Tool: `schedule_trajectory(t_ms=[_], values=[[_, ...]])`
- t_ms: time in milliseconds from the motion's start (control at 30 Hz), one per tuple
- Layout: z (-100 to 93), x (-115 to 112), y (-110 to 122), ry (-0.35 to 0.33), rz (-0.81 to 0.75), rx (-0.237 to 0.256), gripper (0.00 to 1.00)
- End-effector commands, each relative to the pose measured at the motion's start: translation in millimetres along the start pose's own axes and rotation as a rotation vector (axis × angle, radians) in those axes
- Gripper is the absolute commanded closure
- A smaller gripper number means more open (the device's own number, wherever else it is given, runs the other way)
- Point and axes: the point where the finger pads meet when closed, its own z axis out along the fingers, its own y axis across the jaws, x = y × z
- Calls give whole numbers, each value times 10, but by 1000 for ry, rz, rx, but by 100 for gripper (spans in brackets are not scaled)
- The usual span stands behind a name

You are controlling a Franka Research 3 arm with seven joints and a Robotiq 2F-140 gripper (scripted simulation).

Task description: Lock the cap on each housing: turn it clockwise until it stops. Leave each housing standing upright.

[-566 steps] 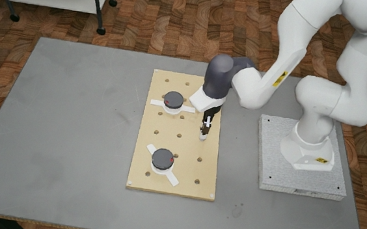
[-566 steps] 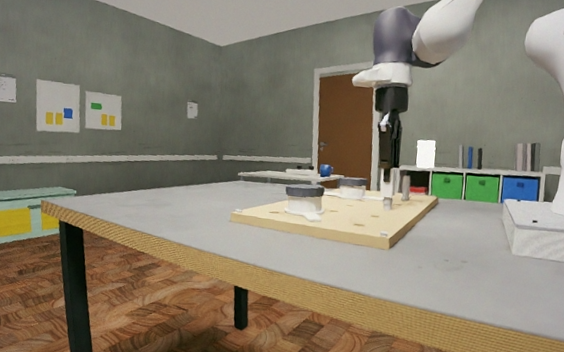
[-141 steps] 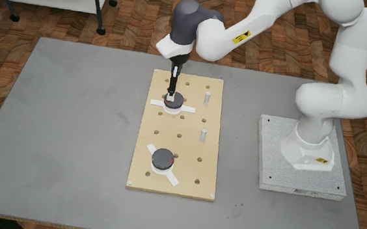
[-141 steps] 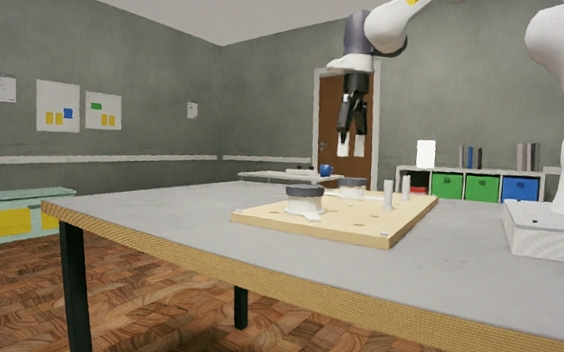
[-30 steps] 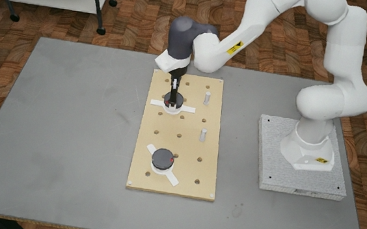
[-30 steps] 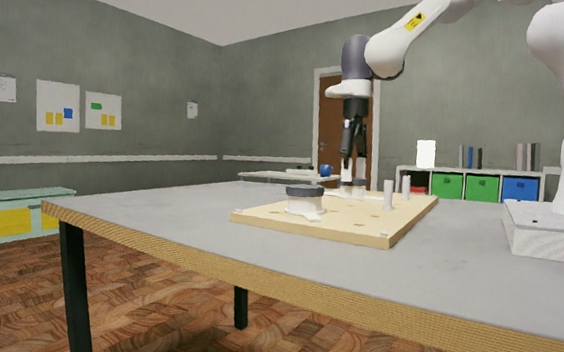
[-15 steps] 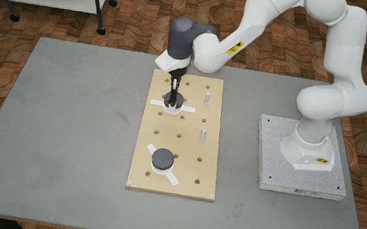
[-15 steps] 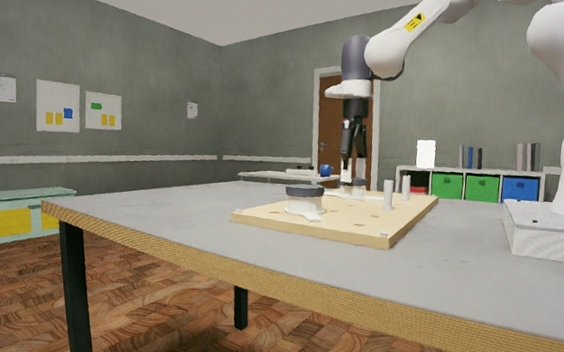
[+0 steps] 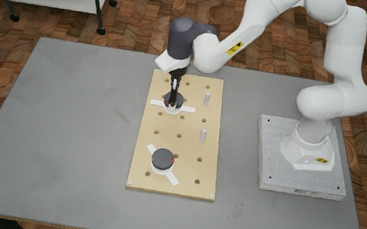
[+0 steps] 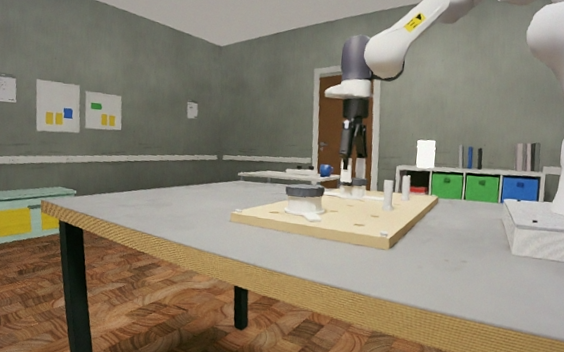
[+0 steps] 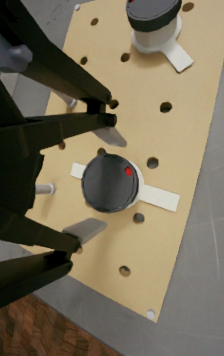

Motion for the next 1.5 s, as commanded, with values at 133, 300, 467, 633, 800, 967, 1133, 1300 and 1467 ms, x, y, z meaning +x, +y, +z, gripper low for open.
schedule_trajectory(t_ms=[133,300,467,633,800,967,1133,1300,1467], values=[[4,2,-6,1,5,1,22],[4,2,-6,1,5,1,22],[4,2,-6,1,5,1,22],[4,2,-6,1,5,1,90],[4,2,-6,1,5,1,90],[4,2,-6,1,5,1,90],[4,2,-6,1,5,1,90],[4,2,-6,1,5,1,90],[4,2,-6,1,5,1,90]])
